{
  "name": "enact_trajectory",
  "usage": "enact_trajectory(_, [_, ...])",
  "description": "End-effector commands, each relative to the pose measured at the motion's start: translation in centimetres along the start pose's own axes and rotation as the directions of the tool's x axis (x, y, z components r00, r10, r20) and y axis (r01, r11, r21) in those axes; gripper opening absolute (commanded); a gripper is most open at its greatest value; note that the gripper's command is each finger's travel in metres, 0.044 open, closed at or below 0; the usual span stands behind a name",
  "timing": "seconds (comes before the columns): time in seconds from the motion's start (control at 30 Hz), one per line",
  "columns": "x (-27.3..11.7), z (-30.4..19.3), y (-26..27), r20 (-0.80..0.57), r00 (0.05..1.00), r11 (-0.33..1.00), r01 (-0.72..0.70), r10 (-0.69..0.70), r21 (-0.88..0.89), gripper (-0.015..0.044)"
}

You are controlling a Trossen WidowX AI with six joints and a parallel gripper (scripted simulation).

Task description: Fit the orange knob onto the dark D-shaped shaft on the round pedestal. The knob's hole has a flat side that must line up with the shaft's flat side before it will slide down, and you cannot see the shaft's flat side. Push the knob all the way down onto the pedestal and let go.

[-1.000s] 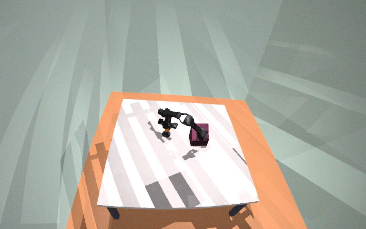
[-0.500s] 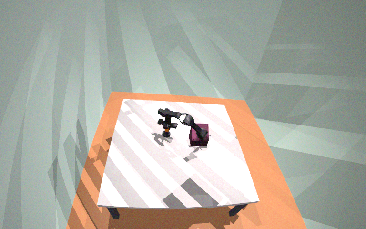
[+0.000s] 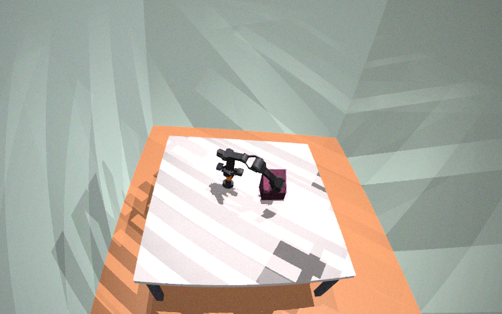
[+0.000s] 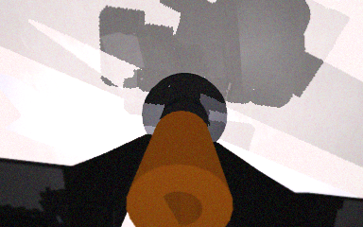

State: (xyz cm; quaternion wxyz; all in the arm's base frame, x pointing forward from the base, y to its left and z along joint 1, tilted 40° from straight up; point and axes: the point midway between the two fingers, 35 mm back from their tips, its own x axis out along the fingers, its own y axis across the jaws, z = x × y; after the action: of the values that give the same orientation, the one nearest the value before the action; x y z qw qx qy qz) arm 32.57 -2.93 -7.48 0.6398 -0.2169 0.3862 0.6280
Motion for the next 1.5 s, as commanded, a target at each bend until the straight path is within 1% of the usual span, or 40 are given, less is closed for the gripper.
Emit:
enact_trajectory(0.0, [0.01,0.01,0.04,-0.002,1.0,1.0,0.006,-0.006,-0.005,0.0])
enact_trajectory(0.57, [-0.26,-0.04,-0.33,-0.002,1.0,1.0,0.006,-0.006,-0.005,0.0])
enact_trajectory(0.63, [-0.28,-0.04,-0.34,-0.002,1.0,0.999,0.006,-0.006,-0.031,0.0])
enact_trajectory(0.77, [-0.38,-0.11,-0.43,-0.002,1.0,0.985,0.006,-0.006,-0.173,0.0])
enact_trajectory(0.83, [-0.38,-0.18,-0.44,-0.002,1.0,0.977,0.006,-0.006,-0.212,0.0])
enact_trajectory(1.47, [-0.16,-0.01,-0.13,-0.002,1.0,0.977,0.006,-0.006,-0.212,0.0])
